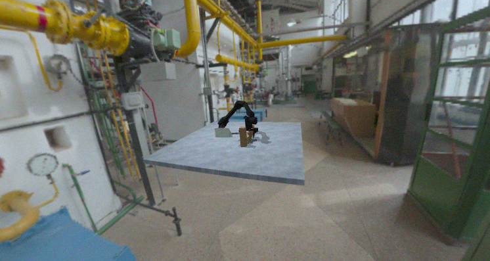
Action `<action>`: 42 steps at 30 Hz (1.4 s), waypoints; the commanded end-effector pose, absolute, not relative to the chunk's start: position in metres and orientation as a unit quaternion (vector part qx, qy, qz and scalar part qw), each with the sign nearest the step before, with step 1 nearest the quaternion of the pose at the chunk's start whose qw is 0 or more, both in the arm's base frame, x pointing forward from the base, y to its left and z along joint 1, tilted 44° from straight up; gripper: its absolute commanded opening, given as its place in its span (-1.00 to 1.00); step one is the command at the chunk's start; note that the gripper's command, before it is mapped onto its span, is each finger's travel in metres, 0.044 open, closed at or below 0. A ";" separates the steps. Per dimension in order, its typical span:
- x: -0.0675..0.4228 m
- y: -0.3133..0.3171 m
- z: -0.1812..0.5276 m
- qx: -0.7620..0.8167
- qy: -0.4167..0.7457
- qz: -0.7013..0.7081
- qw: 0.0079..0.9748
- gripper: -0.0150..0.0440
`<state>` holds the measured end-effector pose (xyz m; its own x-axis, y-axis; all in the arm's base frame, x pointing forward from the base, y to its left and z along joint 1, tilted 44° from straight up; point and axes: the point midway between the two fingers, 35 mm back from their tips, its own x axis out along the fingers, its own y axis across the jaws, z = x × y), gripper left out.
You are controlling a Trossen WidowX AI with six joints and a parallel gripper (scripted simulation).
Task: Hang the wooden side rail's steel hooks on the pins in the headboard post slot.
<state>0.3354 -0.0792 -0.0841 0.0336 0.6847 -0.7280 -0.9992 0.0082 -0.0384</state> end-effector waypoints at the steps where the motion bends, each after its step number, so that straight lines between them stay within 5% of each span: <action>1: 0.335 -0.078 -0.086 -0.289 0.270 0.641 0.658 0.64; 10: 0.335 -0.078 -0.086 -0.289 0.270 0.641 0.658 -0.16; 18: 0.335 -0.078 -0.086 -0.289 0.270 0.641 0.658 -0.49; 42: 0.336 -0.078 -0.085 -0.242 0.313 0.620 0.677 -0.49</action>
